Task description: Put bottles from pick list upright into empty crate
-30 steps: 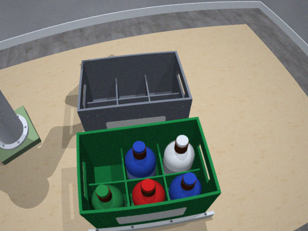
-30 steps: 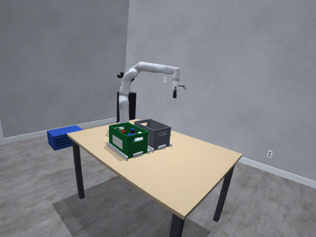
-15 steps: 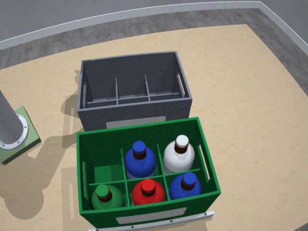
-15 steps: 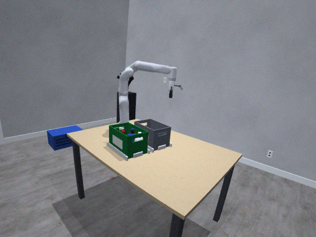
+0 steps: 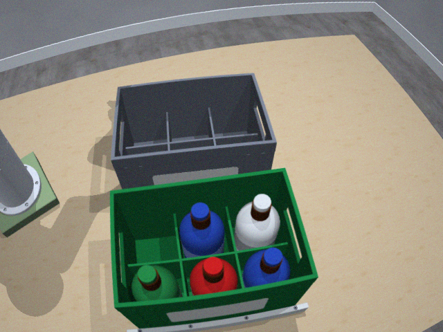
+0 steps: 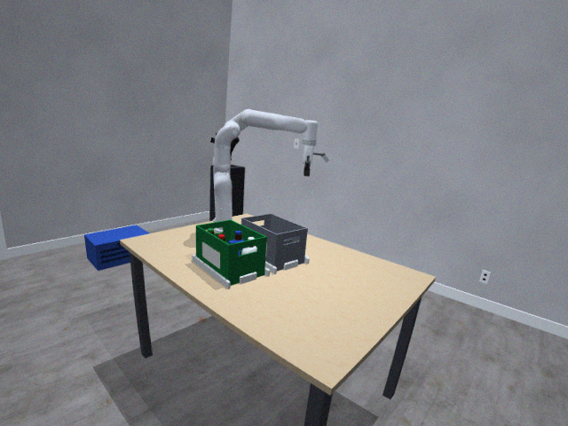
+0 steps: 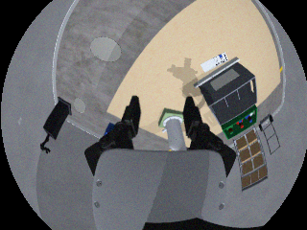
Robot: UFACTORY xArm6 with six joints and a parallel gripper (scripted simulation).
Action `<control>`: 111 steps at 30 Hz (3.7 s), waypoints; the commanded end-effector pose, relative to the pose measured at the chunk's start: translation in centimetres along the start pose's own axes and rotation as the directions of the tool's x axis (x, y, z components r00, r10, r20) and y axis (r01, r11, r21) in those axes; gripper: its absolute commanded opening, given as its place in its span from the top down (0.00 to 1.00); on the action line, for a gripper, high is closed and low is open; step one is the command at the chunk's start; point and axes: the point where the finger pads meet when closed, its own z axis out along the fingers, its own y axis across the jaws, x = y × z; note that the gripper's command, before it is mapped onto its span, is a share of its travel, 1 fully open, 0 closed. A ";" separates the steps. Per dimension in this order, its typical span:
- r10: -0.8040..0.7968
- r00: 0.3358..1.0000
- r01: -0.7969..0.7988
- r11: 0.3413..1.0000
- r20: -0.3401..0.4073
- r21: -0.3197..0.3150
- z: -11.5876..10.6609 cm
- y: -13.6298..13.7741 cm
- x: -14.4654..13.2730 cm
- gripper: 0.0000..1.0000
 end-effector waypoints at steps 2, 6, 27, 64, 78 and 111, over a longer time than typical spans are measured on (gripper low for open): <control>0.067 0.998 -0.067 0.998 -0.004 0.002 0.1 0.9 0.2 0.35; 0.166 0.986 -0.166 0.986 -0.004 0.002 0.6 2.4 0.3 0.35; 0.717 0.697 -0.717 0.697 -0.003 0.004 3.6 11.3 1.3 0.35; 0.783 0.622 -0.783 0.622 -0.004 0.003 8.7 26.9 3.1 0.35; 0.783 0.622 -0.783 0.622 -0.004 0.003 10.6 32.6 3.7 0.35; 0.783 0.622 -0.783 0.622 -0.005 0.002 12.8 39.1 4.4 0.35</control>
